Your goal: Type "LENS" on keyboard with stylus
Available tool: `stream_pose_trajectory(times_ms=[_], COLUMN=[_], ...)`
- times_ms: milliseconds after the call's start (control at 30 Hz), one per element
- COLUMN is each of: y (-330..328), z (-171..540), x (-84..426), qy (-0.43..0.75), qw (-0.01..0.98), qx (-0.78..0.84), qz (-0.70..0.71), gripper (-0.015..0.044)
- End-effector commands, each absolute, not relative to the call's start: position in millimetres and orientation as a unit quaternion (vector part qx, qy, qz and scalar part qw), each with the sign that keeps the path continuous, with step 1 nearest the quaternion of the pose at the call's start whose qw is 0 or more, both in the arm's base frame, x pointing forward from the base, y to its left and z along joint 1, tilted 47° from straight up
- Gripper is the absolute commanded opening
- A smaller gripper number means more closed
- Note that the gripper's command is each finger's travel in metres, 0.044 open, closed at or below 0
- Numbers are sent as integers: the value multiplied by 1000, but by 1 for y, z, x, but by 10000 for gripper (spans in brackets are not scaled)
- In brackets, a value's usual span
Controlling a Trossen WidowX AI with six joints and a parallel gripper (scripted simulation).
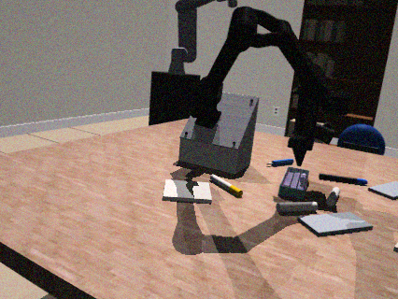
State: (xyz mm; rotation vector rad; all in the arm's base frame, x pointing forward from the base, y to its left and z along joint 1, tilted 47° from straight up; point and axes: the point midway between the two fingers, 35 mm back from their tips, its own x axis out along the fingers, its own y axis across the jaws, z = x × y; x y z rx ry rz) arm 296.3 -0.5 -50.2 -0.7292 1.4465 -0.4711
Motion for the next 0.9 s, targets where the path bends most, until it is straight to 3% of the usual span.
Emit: stream_pose_trajectory(times_ms=[0, 867], y=[-2, -45], z=[-54, -8], x=[294, 305], qy=[643, 643], qw=[648, 647], qx=[-346, -347], qz=[-218, -219], gripper=[0, 0])
